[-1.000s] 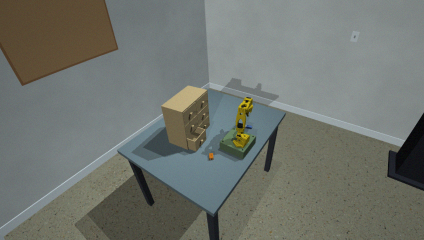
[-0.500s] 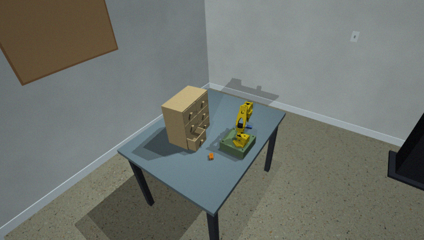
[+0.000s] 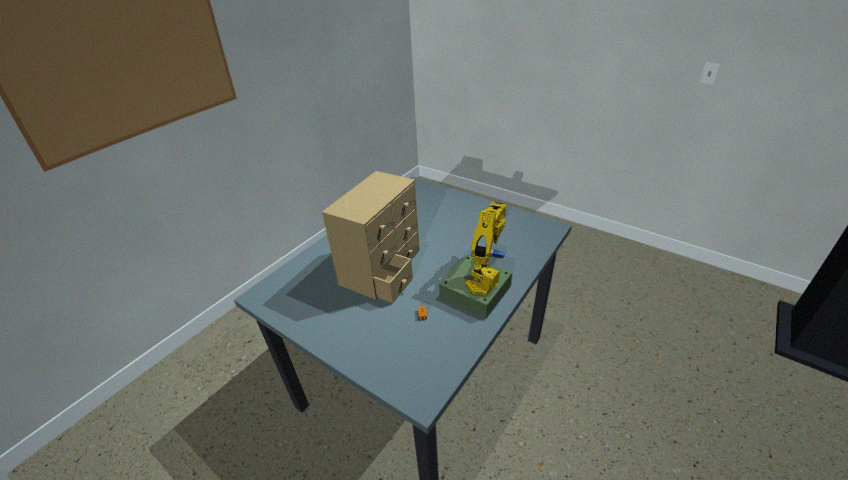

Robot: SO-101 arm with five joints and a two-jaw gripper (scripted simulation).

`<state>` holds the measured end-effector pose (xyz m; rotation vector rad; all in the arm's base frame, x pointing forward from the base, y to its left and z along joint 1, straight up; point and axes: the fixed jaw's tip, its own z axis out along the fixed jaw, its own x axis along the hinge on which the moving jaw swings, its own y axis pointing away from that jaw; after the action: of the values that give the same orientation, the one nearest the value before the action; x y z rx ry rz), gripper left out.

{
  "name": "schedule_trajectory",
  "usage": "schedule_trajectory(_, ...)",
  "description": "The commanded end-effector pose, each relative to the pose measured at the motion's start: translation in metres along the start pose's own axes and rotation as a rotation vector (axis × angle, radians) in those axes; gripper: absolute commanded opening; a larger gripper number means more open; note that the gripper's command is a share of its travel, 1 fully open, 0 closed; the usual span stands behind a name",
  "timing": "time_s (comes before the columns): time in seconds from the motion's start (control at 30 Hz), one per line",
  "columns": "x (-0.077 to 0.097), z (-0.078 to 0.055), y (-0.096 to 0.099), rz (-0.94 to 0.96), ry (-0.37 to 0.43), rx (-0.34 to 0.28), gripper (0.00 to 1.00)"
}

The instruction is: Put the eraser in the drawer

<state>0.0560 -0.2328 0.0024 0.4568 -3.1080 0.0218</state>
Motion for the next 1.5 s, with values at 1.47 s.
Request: schedule_trajectory(1.47,0.003,0.024,0.008,-0.003,-0.003,-0.021,0.27)
